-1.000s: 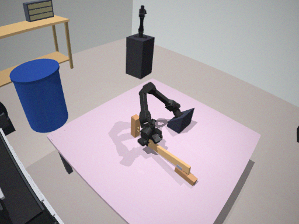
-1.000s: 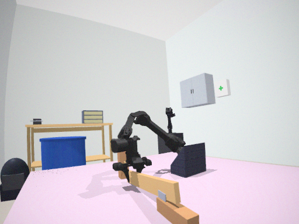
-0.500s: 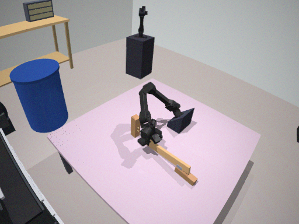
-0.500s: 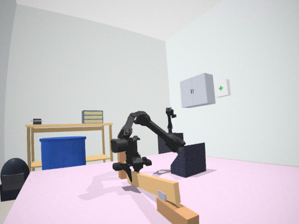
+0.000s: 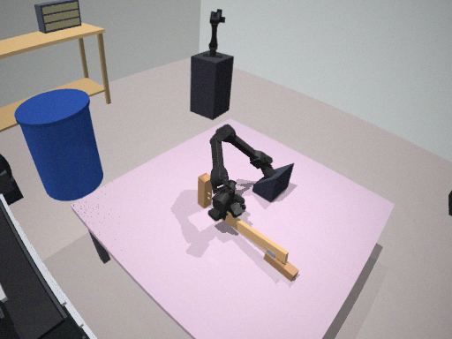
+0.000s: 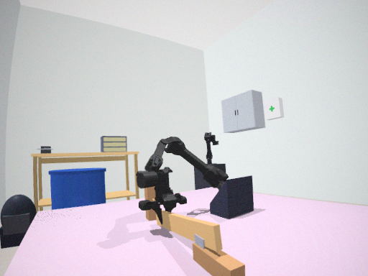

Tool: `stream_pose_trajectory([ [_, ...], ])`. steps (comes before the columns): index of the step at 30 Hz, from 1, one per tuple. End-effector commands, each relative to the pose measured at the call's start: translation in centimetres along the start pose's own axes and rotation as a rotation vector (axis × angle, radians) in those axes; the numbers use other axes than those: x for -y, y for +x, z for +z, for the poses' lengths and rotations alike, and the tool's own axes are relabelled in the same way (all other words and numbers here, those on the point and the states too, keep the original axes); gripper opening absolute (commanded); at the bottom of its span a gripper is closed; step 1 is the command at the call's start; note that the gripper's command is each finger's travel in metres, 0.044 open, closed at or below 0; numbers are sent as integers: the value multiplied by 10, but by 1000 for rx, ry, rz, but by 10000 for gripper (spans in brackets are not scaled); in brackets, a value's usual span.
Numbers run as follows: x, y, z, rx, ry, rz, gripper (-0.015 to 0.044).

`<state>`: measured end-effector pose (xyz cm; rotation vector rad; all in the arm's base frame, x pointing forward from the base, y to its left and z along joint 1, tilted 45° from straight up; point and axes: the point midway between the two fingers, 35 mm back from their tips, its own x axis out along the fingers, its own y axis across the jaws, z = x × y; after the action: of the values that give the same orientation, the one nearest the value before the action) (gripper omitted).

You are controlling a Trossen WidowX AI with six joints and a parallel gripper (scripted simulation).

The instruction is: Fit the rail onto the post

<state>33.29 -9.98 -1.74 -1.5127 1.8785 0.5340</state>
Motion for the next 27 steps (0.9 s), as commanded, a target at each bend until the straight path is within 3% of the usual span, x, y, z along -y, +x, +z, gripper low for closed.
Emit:
stream_pose_trajectory([
  [1,1,-4,0,-1,-3,-4,0],
  [27,3,-17,1,-1,-3,-4,0],
])
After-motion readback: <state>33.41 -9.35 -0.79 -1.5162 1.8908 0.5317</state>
